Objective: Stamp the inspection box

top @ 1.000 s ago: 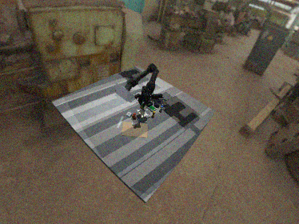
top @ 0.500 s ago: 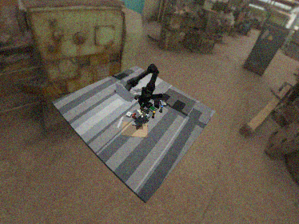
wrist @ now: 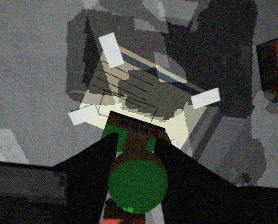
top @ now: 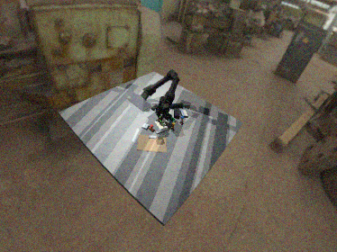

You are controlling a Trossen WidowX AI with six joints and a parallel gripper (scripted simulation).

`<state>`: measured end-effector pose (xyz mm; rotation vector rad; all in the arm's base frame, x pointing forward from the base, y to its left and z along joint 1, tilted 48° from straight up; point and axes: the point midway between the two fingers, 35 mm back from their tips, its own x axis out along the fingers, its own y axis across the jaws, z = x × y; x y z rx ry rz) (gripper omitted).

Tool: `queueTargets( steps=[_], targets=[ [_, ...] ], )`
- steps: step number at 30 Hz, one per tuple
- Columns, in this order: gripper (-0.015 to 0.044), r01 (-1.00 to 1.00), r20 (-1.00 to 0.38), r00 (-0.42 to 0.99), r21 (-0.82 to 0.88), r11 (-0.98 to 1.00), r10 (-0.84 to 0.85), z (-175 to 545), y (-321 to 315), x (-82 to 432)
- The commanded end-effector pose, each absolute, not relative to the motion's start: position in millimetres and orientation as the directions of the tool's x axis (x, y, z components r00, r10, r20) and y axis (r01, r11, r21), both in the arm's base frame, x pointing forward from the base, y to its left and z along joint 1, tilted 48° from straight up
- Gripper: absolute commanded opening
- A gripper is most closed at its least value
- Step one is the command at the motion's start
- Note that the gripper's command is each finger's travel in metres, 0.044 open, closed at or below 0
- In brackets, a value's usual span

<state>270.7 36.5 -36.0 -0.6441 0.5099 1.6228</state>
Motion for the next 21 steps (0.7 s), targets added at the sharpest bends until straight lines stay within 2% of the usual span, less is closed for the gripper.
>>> queueTargets(
  steps=[1, 21],
  targets=[
    [0.0000, -0.989, -0.658, -0.096, -0.023, -0.147, 0.746, -39.1, 41.1, 267.7],
    [0.0000, -0.989, -0.654, -0.097, -0.023, -0.148, 0.750, -47.4, 51.0, 265.3]
  ],
)
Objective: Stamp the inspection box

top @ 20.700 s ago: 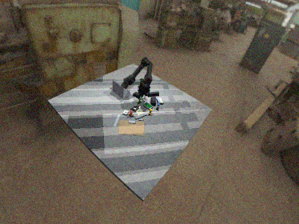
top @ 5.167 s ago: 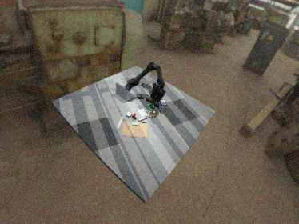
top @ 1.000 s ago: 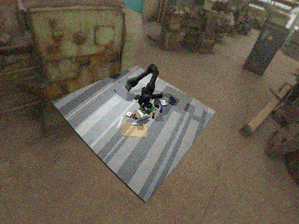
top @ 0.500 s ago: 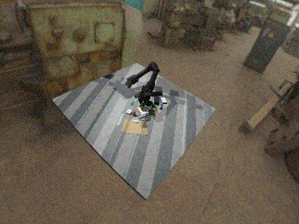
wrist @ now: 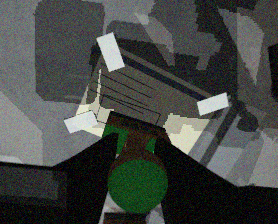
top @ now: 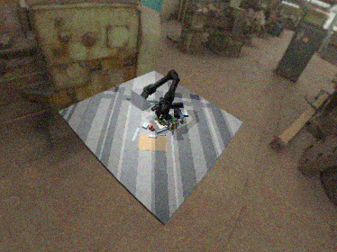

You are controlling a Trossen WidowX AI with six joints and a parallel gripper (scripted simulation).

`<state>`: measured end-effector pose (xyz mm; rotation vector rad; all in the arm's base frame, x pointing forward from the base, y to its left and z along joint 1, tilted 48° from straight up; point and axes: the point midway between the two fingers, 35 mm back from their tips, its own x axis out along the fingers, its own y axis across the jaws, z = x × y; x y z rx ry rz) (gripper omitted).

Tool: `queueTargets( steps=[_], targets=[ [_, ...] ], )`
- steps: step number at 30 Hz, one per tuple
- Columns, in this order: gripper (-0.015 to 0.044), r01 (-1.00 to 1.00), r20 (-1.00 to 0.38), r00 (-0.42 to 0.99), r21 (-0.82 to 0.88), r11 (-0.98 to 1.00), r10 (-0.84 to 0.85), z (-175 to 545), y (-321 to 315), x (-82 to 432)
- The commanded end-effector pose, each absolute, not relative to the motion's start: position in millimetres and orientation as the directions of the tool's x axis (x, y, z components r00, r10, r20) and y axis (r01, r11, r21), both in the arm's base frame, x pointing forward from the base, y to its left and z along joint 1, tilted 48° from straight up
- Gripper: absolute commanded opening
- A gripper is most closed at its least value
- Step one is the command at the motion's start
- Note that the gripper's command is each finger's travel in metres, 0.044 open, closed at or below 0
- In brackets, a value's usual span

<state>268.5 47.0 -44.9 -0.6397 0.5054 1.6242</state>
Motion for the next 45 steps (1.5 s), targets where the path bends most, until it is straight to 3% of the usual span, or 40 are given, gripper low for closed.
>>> queueTargets(
  steps=[1, 45],
  targets=[
    [0.0000, -0.989, -0.654, -0.097, -0.023, -0.148, 0.750, -47.8, 51.5, 265.1],
    [0.0000, -0.988, -0.650, -0.101, -0.021, -0.151, 0.753, -56.4, 62.0, 262.3]
  ],
)
